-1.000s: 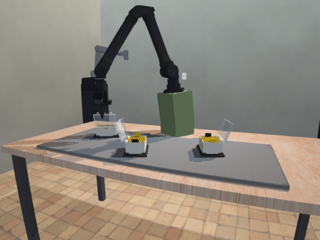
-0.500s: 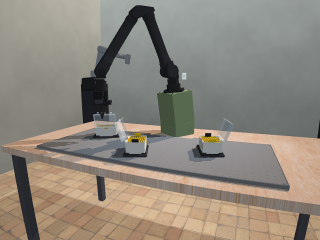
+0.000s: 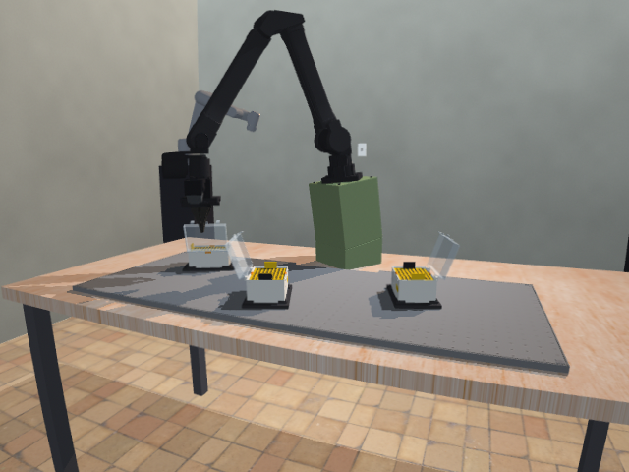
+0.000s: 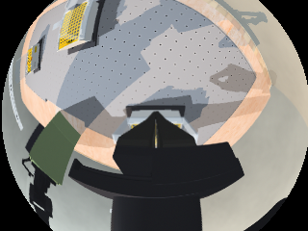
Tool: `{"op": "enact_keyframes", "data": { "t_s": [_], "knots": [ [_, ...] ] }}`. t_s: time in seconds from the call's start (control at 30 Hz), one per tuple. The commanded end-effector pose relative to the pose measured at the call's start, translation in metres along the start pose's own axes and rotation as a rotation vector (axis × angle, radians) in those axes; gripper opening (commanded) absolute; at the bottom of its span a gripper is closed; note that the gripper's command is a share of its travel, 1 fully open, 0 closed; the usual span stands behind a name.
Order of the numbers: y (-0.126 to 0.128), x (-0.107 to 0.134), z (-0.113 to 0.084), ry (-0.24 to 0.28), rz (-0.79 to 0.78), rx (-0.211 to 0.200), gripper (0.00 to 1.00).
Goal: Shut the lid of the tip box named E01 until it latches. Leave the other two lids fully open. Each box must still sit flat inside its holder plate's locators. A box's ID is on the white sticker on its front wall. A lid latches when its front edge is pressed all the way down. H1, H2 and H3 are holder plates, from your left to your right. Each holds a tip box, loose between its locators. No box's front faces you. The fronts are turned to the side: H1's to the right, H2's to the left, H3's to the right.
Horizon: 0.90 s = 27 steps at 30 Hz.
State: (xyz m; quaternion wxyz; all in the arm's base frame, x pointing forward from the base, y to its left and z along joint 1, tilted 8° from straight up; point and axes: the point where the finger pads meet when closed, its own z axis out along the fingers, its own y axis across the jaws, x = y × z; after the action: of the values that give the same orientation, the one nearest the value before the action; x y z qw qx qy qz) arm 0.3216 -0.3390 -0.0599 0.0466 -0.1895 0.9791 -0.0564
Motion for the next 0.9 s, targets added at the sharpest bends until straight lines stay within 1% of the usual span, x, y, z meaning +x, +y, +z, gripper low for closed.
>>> {"op": "enact_keyframes", "data": {
  "t_s": [0.0,0.07,0.2,0.27,0.43,0.57,0.6,0.7,0.87],
  "knots": [
    [-0.006,0.007,-0.006,-0.011,-0.003,0.027,0.00],
    [-0.008,0.009,-0.010,-0.014,-0.003,0.034,0.00],
    [-0.008,0.014,-0.010,-0.013,-0.003,0.034,0.00],
    [-0.006,0.018,-0.007,-0.010,-0.003,0.026,0.00],
    [-0.008,0.024,-0.011,-0.012,-0.003,0.034,0.00],
    [-0.007,0.027,-0.009,-0.010,-0.003,0.028,0.00],
    [-0.004,0.029,-0.005,-0.007,-0.003,0.018,0.00],
    [-0.008,0.032,-0.012,-0.012,-0.003,0.034,0.00],
    [-0.006,0.039,-0.010,-0.009,-0.003,0.027,0.00]
  ]
}}
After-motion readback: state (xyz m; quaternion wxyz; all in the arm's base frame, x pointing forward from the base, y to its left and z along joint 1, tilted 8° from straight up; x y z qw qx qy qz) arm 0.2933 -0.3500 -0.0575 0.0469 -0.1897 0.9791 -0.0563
